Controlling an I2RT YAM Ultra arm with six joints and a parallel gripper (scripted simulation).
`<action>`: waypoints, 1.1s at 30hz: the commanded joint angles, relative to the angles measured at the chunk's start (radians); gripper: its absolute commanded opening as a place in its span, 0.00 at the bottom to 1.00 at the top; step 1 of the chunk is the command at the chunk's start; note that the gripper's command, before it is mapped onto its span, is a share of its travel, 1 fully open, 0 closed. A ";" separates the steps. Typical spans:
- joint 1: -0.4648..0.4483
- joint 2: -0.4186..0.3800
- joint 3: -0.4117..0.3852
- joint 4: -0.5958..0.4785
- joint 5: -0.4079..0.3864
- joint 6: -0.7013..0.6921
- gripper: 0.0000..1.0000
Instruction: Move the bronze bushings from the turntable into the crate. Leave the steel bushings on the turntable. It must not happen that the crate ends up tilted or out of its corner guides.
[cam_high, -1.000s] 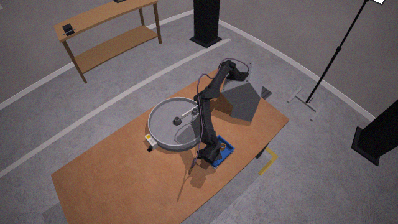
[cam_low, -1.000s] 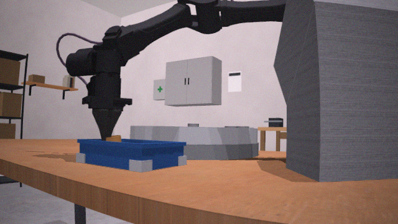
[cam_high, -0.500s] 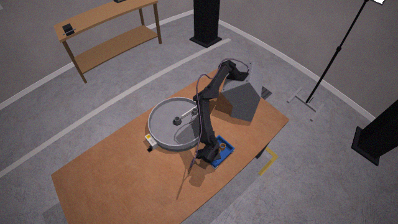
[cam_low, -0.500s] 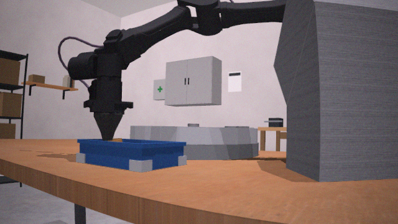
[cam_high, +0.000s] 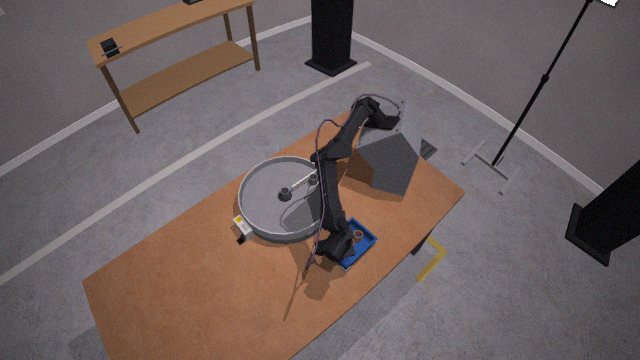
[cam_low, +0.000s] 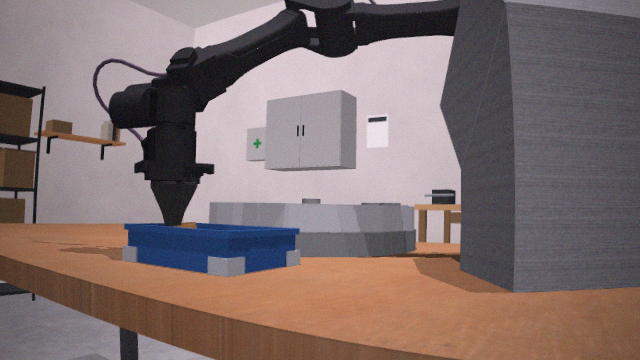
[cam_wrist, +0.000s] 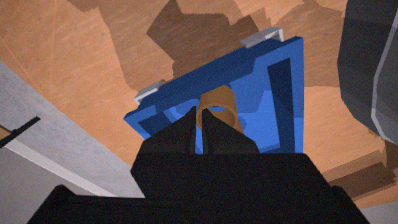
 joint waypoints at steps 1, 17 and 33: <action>0.038 -0.034 -0.003 0.009 0.004 -0.010 0.00; 0.043 -0.046 -0.019 0.033 0.005 0.012 0.00; 0.043 -0.044 -0.013 0.020 0.007 0.009 0.00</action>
